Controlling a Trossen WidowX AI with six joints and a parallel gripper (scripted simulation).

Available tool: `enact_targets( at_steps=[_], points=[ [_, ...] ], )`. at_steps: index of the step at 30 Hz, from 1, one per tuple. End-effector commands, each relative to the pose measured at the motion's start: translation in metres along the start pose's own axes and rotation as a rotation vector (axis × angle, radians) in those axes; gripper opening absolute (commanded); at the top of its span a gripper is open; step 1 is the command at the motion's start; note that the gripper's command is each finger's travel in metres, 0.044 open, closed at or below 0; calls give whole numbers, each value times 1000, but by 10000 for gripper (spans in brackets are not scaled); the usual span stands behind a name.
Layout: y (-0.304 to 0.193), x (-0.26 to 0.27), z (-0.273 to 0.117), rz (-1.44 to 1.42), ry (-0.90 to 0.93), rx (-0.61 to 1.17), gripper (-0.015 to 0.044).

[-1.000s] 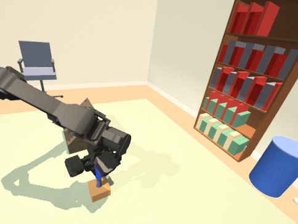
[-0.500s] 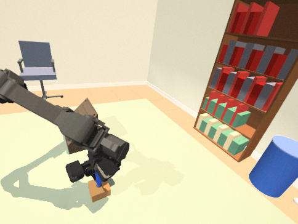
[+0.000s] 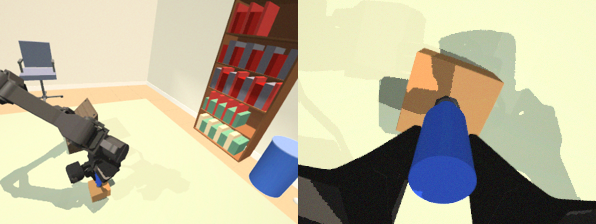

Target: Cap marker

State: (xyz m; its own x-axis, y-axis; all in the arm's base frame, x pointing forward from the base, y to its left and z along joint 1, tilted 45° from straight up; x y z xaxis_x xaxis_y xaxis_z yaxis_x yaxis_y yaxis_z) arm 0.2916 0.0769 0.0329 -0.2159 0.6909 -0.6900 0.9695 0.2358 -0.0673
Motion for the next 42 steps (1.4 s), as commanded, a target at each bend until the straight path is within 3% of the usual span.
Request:
enact_targets(
  at_steps=[1,14,18,23,29,34,42],
  points=[
    [0,0,0,0,0,0,105],
    [0,0,0,0,0,0,440],
    [1,0,-9,0,2,0,440],
    [0,1,-73,-1,4,0,440],
    [0,1,-75,-1,4,1,440],
    [0,4,-65,165,-1,-1,309],
    [0,4,-65,165,-1,-1,99]
  ],
)
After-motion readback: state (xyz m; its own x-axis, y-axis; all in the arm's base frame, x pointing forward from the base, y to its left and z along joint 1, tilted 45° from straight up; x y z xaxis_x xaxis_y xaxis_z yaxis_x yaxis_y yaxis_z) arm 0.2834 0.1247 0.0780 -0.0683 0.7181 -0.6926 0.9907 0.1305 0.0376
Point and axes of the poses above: the point midway between the two fingers, 35 mm back from their tips, its own z axis out along the fingers, its own x axis across the jaws, y = z × x, the point moved 5 cm from there along -z, back along the fingers, and after that the axes turned 1 degree about -z, right-handed, at the moved point
